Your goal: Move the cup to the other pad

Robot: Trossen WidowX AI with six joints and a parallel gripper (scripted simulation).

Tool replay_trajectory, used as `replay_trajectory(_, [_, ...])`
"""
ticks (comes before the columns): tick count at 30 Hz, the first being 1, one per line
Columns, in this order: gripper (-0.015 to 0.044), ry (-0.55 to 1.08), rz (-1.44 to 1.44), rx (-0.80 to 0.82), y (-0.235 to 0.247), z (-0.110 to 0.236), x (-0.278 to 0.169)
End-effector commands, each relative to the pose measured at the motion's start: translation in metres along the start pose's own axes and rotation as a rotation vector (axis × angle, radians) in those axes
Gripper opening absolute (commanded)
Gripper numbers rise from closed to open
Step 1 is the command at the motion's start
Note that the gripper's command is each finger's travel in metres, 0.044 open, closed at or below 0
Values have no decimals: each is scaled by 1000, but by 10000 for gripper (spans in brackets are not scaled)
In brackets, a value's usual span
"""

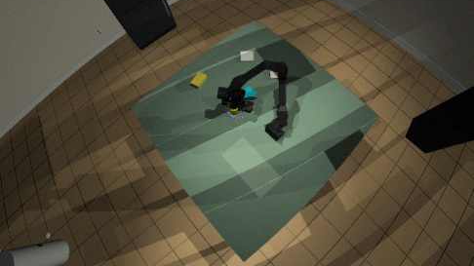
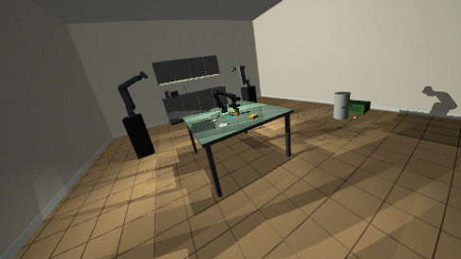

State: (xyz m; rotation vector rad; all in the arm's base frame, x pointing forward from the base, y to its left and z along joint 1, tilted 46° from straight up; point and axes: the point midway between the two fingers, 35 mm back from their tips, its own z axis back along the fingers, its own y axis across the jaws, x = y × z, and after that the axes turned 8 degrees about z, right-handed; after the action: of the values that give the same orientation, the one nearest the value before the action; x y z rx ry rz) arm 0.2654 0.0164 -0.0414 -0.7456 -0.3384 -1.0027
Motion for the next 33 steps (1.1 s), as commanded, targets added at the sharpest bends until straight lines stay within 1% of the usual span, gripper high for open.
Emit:
replay_trajectory(1, [0,2,-3,4,2,7,0])
replay_trajectory(18, [0,0,2,3,0,66,-3])
replay_trajectory(33, [0,-5,10,-4,-1,63,-4])
